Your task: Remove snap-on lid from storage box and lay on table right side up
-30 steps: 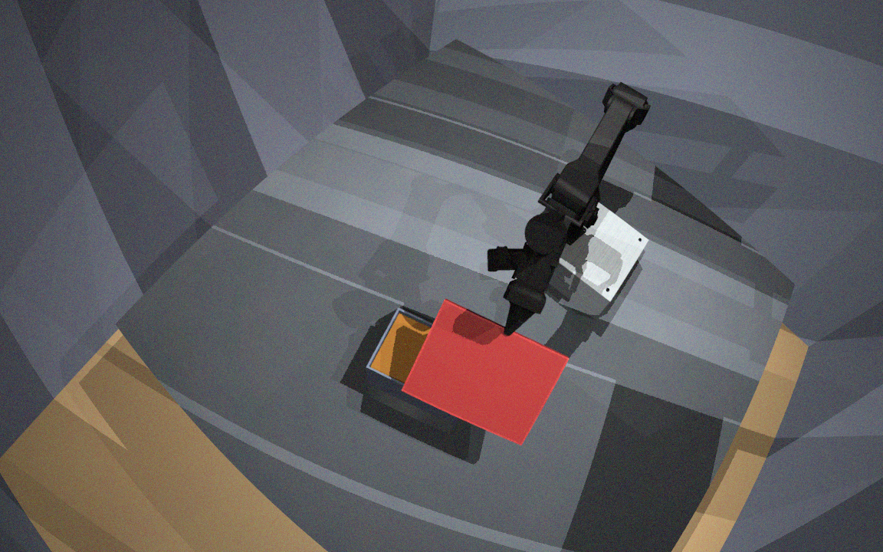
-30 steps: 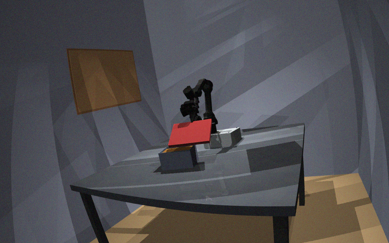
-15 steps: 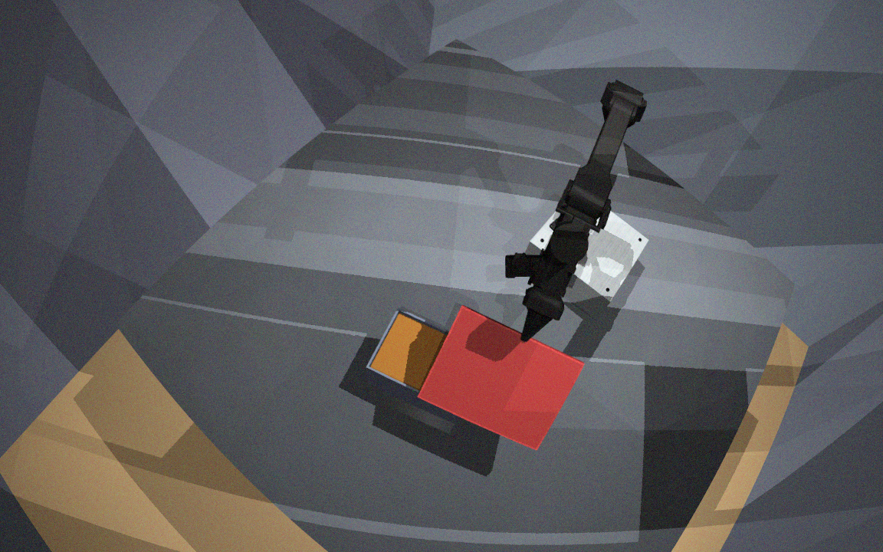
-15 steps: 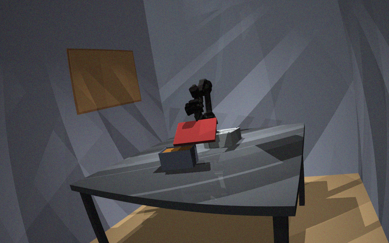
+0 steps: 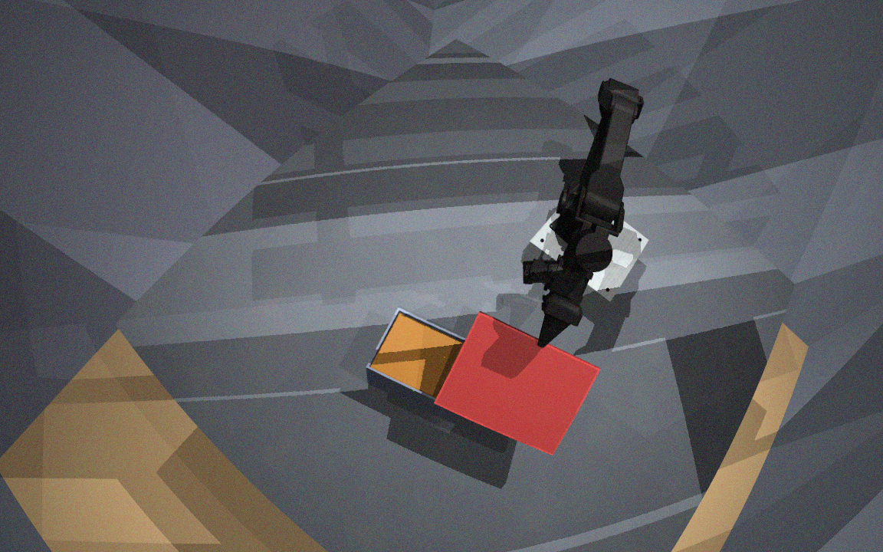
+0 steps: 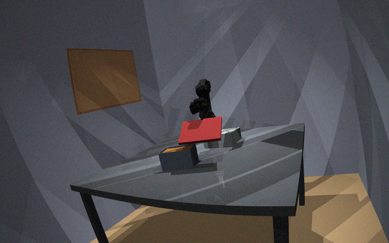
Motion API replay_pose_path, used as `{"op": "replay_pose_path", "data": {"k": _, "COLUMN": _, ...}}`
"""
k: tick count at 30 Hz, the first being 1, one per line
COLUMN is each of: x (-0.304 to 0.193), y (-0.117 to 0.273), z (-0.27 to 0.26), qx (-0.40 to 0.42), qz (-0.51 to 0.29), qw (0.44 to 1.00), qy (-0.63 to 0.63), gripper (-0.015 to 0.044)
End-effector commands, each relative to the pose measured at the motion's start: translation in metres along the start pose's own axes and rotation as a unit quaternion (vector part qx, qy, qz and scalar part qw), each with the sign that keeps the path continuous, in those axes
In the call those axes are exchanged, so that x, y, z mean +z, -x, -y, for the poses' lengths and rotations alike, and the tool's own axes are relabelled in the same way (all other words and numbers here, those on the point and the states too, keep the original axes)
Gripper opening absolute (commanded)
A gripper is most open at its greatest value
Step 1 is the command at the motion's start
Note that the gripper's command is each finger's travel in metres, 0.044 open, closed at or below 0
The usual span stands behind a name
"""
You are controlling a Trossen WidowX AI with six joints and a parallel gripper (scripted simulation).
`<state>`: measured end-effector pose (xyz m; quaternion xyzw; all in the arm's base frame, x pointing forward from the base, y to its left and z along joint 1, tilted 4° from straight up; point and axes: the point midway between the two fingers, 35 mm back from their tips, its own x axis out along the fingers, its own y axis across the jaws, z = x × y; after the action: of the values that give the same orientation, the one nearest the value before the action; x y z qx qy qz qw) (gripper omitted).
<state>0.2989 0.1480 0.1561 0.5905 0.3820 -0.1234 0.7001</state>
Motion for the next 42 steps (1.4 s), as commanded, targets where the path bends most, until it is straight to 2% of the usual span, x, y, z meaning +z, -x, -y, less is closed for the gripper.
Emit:
{"op": "replay_pose_path", "data": {"k": 1, "x": -0.006, "y": 0.002, "z": -0.002, "qx": 0.005, "qz": 0.001, "qw": 1.0, "qy": -0.002, "gripper": 0.0}}
{"op": "replay_pose_path", "data": {"k": 42, "x": -0.088, "y": 0.006, "z": 0.002, "qx": 0.004, "qz": -0.001, "qw": 1.0, "qy": -0.005, "gripper": 0.0}}
